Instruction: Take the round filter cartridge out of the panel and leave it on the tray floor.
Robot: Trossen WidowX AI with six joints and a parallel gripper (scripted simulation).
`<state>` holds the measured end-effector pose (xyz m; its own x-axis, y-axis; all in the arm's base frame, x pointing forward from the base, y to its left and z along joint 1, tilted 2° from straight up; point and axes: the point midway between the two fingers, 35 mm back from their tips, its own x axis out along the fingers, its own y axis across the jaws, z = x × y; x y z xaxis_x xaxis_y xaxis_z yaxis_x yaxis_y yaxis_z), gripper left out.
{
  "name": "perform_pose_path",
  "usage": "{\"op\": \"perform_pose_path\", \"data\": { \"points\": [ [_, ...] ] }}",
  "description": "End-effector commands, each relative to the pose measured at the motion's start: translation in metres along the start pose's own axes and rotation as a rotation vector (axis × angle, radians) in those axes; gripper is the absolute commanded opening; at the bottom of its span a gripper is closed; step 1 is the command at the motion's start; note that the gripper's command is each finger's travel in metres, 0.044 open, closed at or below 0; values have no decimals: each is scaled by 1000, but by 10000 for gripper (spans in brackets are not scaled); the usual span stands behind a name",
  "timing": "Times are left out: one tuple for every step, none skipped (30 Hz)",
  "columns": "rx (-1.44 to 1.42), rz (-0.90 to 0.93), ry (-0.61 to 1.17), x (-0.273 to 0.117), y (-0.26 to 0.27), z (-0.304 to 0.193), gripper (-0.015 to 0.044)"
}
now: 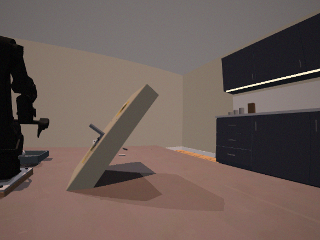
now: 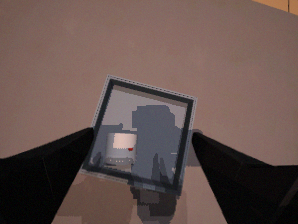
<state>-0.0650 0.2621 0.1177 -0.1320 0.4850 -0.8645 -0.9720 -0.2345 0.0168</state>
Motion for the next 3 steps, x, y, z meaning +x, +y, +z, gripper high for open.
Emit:
{"op": "perform_pose_path", "data": {
  "points": [
    [0,0,0,0,0,0,440],
    [0,0,0,0,0,0,440],
    [0,0,0,0,0,0,440]
  ]
}}
